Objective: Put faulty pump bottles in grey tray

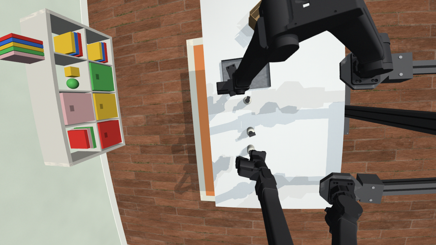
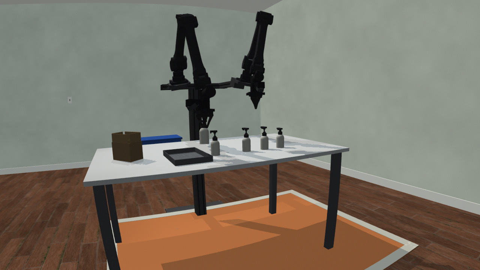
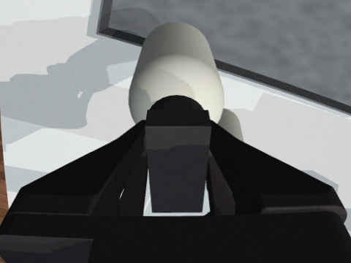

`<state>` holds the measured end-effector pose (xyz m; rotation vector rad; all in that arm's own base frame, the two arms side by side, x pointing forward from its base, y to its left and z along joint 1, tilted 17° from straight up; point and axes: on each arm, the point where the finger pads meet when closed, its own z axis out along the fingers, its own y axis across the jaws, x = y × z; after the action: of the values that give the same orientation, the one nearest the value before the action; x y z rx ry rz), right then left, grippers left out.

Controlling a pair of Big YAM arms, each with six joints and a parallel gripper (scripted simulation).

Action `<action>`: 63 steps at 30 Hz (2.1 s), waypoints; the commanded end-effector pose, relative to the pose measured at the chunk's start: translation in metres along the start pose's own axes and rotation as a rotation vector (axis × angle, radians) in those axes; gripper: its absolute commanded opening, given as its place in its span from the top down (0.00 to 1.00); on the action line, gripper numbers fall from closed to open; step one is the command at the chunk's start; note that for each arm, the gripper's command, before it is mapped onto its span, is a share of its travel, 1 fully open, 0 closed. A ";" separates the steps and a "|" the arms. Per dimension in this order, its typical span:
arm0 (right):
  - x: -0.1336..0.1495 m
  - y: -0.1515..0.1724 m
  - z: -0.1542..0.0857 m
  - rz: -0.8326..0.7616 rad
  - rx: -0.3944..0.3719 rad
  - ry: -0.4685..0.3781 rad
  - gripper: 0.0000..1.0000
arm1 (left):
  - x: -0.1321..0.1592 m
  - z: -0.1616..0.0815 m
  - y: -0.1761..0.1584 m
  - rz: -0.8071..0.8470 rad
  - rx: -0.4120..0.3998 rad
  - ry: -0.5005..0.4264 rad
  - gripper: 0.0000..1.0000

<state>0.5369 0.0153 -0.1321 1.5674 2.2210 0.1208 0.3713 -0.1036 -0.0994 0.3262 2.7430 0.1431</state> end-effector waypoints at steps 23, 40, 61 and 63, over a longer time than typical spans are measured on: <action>0.017 -0.176 0.001 -0.137 0.126 0.096 0.78 | 0.109 -0.119 -0.220 0.777 0.404 -0.735 1.00; 0.009 -0.156 0.002 -0.143 0.091 0.080 0.78 | 0.123 -0.152 -0.233 0.804 0.486 -0.836 1.00; 0.017 -0.172 0.029 -0.146 0.120 0.095 0.78 | 0.123 -0.152 -0.233 0.804 0.486 -0.836 1.00; 0.019 -0.172 0.032 -0.149 0.119 0.095 0.78 | 0.123 -0.152 -0.233 0.804 0.486 -0.836 1.00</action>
<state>0.3887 -0.0331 -0.2131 1.4882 2.4541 0.0126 0.1526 -0.3044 -0.0409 1.2853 1.6825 -0.3748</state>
